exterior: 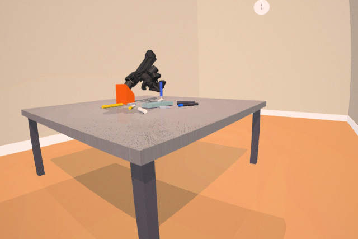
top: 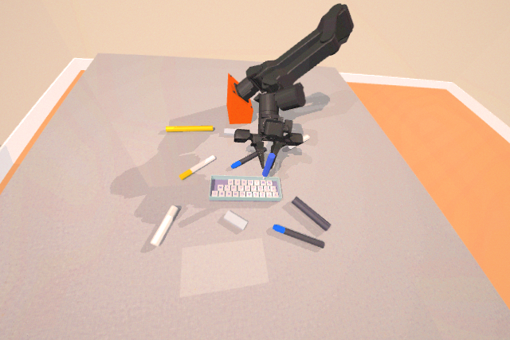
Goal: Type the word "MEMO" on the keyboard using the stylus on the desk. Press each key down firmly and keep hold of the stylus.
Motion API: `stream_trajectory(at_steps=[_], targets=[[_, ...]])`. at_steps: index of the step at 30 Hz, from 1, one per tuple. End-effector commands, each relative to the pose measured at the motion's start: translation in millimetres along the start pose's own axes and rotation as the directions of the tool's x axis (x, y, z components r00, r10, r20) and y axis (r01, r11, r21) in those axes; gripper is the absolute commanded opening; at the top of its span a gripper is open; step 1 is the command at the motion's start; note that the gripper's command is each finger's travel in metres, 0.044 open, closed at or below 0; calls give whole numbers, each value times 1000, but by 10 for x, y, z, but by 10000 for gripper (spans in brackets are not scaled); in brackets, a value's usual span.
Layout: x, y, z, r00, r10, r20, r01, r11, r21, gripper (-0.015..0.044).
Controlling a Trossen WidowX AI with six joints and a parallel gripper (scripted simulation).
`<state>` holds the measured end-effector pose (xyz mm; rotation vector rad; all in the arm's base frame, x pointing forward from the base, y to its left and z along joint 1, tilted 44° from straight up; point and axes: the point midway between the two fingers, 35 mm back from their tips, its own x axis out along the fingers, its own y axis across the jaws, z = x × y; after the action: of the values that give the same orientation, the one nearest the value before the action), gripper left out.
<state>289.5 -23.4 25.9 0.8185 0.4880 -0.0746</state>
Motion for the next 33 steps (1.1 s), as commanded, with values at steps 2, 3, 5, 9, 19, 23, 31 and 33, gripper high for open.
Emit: stream_trajectory(at_steps=[2,3,5,9,19,23,31,33], targets=[[-51,17,106,1000,6,6,-6,1000,-6,81],[-64,18,121,1000,6,7,-6,1000,-6,81],[-82,19,141,1000,6,7,-6,1000,-6,81],[-84,19,144,1000,6,7,-6,1000,-6,81],[3,142,191,1000,4,7,-4,1000,-3,0],[72,290,258,1000,7,9,-7,1000,-5,0],[96,316,243,1000,8,9,-8,1000,-5,0],[113,316,209,1000,8,9,-8,1000,-5,0]])
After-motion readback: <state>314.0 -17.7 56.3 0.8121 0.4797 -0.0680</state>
